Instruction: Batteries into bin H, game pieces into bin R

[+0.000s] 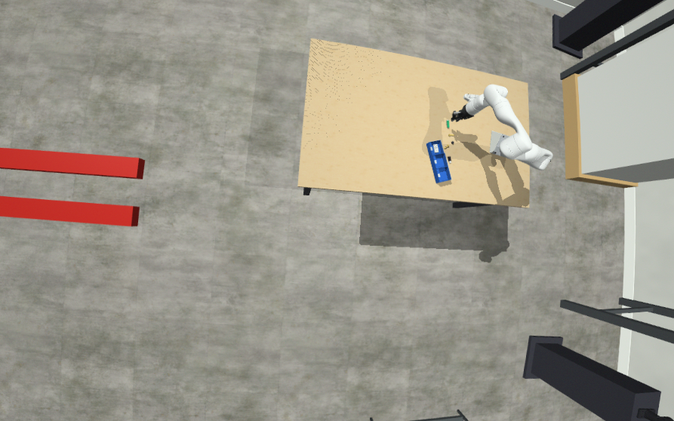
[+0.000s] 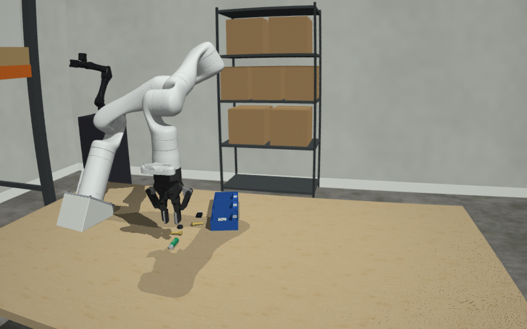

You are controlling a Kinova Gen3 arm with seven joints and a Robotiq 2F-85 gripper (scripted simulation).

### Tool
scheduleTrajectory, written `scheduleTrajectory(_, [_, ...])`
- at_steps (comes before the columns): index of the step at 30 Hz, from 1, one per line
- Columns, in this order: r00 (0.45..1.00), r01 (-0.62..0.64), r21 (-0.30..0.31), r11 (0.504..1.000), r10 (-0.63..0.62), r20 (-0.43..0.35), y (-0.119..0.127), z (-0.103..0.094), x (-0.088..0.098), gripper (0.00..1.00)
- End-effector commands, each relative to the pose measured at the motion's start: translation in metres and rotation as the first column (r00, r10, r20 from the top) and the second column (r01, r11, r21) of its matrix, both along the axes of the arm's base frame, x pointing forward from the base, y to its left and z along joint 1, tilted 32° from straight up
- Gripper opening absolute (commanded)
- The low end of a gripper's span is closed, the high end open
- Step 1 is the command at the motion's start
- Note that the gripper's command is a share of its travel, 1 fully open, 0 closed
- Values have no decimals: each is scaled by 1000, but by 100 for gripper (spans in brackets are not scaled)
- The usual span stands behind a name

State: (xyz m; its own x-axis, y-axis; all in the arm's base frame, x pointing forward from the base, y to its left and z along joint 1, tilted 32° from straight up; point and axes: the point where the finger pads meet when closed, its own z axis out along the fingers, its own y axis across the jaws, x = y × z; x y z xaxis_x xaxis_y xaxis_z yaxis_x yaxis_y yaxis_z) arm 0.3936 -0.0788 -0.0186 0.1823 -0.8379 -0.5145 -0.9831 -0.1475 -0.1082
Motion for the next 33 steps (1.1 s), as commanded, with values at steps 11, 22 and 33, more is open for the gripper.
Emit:
scheduleTrajectory(11, [1000,-3,-3,1000,3,2,23,-44,-2,29])
scheduleTrajectory(22, [1000,3,-5,1000,-3,2,24,-49,0,29])
scheduleTrajectory(33, [1000,1,-5,1000,-1,2,28,-52,3,29])
